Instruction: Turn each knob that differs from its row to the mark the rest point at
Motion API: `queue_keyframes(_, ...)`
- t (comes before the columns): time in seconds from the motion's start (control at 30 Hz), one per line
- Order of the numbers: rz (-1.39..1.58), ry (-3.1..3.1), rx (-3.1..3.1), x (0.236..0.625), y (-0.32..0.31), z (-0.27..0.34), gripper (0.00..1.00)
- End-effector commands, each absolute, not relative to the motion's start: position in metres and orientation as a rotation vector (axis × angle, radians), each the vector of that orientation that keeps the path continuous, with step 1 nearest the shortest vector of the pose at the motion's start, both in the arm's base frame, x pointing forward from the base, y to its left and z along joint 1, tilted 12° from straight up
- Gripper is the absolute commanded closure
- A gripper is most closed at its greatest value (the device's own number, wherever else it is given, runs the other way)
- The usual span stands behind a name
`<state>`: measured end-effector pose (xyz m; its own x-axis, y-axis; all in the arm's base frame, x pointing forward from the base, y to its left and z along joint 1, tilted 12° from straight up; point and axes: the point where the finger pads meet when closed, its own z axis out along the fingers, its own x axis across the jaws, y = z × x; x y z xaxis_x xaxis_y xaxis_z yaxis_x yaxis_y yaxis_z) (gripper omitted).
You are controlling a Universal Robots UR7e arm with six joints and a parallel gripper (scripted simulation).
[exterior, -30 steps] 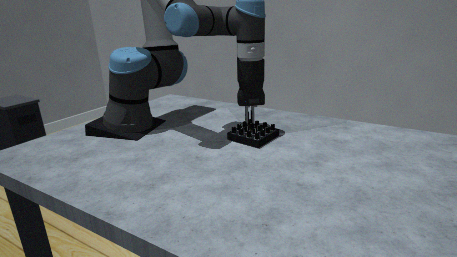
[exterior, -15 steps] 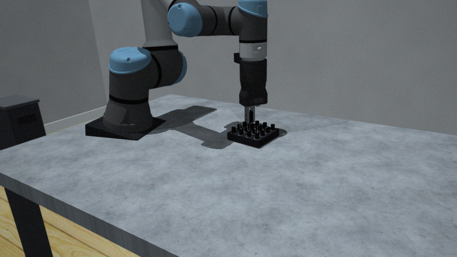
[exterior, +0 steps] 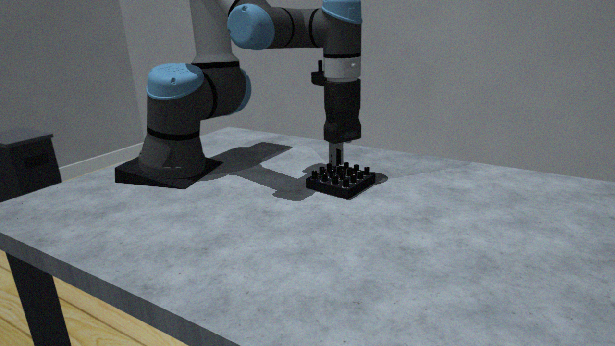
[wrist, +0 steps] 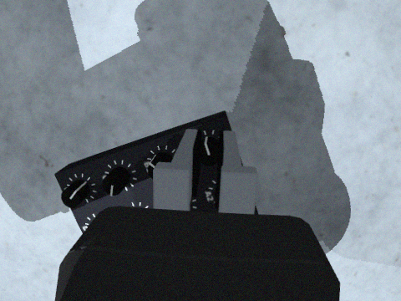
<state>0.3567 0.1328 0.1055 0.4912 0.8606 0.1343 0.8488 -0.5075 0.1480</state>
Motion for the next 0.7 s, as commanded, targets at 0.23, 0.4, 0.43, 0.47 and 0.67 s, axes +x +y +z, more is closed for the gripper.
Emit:
queue_keyframes(0.23, 0.295, 1.552, 2.641, 0.357, 0.1328, 0.1059, 0.7)
queue_keyframes(0.4, 0.295, 1.552, 2.641, 0.357, 0.1328, 0.1059, 0.7)
queue_keyframes(0.43, 0.295, 1.552, 2.641, 0.357, 0.1328, 0.1059, 0.7)
queue_keyframes(0.47, 0.295, 1.552, 2.641, 0.357, 0.1328, 0.1059, 0.7)
queue_keyframes(0.67, 0.295, 1.552, 2.641, 0.357, 0.1328, 0.1059, 0.54)
